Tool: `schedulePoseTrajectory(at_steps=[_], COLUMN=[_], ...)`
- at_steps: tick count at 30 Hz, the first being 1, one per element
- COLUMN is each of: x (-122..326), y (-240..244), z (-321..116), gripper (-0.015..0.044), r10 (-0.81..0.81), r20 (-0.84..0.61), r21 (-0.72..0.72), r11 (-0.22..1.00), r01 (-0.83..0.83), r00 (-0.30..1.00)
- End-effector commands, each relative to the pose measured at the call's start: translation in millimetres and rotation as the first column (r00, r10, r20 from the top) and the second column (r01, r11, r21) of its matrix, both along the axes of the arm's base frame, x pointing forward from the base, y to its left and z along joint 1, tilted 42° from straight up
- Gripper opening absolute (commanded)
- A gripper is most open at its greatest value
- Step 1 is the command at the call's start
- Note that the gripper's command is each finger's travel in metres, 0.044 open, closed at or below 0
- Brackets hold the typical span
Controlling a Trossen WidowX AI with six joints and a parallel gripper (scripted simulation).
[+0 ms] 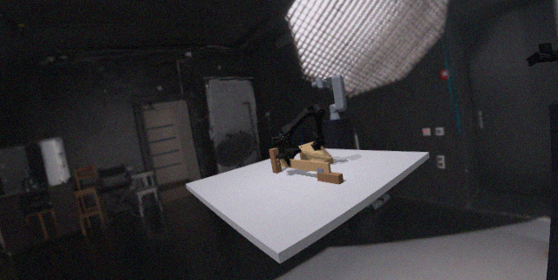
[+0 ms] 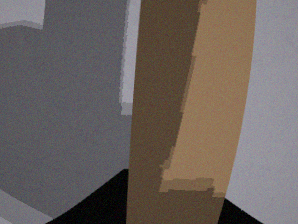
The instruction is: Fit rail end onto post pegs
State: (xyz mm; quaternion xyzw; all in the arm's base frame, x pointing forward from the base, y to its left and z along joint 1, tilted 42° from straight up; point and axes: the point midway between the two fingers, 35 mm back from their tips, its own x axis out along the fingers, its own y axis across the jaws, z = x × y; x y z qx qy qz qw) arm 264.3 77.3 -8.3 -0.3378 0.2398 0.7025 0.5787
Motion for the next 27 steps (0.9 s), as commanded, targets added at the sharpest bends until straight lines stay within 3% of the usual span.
schedulePoseTrajectory(at_steps=[1, 27], x=[0.8, -0.6], y=[0.4, 0.4], z=[-1.0, -1.5], gripper=[0.0, 0.0], r10=[-0.004, -0.004], r20=[0.003, 0.003], r21=[0.001, 0.001], r11=[1.0, 1.0], r01=[0.004, 0.004], r00=[1.0, 1.0])
